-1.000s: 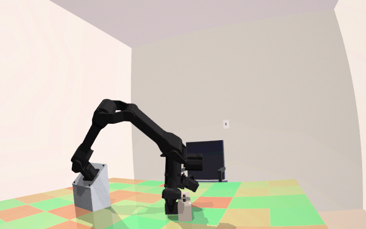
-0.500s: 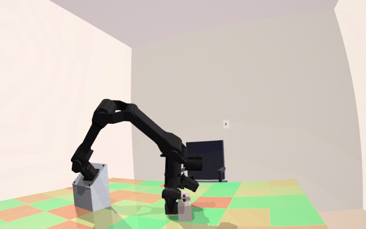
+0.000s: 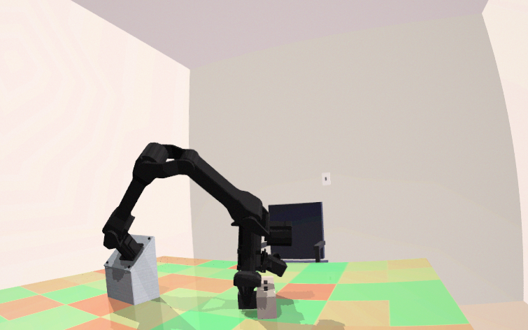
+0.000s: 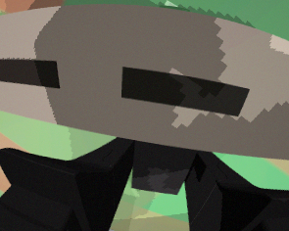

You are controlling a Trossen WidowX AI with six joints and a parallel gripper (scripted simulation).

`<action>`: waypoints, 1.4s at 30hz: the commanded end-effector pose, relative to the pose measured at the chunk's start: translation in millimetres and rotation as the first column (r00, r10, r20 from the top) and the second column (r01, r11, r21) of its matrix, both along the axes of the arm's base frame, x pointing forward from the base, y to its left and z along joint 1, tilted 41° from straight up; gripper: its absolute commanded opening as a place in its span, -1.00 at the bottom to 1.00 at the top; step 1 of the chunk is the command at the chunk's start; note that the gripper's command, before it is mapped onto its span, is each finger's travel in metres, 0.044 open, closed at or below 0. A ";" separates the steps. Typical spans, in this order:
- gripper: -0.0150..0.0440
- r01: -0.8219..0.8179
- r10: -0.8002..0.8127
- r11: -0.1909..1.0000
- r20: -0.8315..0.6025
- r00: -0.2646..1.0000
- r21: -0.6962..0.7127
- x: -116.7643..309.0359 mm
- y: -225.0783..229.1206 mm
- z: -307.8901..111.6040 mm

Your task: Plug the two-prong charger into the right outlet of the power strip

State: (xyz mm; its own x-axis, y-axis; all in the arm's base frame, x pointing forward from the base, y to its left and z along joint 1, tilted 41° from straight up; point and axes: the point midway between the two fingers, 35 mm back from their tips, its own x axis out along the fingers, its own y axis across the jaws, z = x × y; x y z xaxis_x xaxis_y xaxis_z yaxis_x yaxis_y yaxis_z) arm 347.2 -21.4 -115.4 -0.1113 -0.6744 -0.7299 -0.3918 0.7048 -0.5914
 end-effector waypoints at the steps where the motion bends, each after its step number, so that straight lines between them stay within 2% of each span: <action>1: -0.49 0.000 0.000 1.000 0.002 1.000 0.000 0.3 0.1 -0.1; 2: -0.49 0.000 0.000 1.000 0.002 1.000 0.000 0.3 0.1 -0.1; 19: 1.00 0.000 0.000 1.000 0.002 1.000 0.001 0.2 0.0 -0.1; 42: 1.00 -0.001 0.001 1.000 0.011 1.000 0.006 -4.9 -1.5 1.3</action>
State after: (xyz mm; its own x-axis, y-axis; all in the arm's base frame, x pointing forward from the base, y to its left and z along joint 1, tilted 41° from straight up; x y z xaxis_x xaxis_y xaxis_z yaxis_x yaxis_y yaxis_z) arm 342.5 -22.6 -115.8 -0.1064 -0.6731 -0.7319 -0.3877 0.7059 -0.5928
